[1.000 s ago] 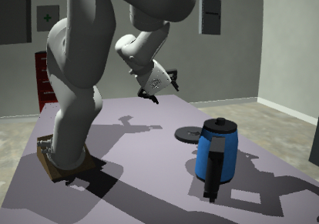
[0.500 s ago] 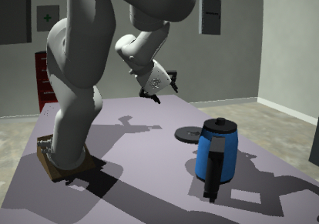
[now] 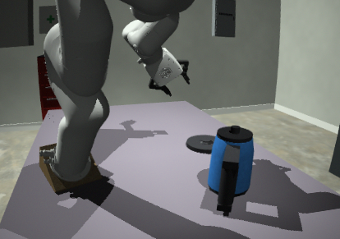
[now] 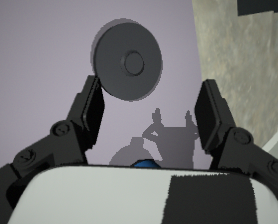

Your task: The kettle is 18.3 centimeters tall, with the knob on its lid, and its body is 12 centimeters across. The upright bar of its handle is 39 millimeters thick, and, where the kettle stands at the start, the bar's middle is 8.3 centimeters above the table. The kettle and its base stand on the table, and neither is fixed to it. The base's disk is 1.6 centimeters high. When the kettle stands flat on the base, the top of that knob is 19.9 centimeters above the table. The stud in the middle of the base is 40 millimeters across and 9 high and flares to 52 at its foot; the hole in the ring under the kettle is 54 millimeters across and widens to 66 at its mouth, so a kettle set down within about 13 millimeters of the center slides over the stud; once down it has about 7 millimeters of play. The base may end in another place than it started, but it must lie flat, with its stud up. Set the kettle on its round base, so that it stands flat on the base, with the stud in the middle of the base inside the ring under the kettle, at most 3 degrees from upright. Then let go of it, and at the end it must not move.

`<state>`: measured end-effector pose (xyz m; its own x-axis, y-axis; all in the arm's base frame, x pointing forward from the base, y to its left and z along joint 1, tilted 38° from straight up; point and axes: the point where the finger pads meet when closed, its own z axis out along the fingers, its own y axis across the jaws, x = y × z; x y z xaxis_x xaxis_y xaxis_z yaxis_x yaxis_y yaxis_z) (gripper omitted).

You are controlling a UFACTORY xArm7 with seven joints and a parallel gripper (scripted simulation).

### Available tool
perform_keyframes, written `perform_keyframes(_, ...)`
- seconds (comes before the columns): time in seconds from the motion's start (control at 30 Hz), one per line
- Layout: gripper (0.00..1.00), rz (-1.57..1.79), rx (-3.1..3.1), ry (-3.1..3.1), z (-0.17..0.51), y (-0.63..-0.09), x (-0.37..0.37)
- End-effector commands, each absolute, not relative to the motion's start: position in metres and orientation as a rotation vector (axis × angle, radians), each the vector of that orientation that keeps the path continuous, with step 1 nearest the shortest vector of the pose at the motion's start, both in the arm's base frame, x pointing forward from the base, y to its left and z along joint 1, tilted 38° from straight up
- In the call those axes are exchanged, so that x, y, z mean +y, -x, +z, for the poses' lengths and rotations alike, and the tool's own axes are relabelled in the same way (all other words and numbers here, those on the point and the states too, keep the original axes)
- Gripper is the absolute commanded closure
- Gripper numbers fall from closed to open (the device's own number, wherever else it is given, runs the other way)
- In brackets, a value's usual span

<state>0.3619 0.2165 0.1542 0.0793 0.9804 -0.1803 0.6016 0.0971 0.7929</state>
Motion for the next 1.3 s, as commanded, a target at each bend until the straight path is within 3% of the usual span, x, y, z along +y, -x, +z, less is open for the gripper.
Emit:
perform_keyframes(0.0, 0.19, 0.611, 1.609, -1.596, 0.18, -0.356, 0.234)
perform_keyframes(0.3, 0.19, 0.611, 1.609, -1.596, 0.22, -0.347, 0.264)
perform_keyframes(1.27, 0.19, 0.598, 1.616, -1.582, 0.223, -0.348, 0.263)
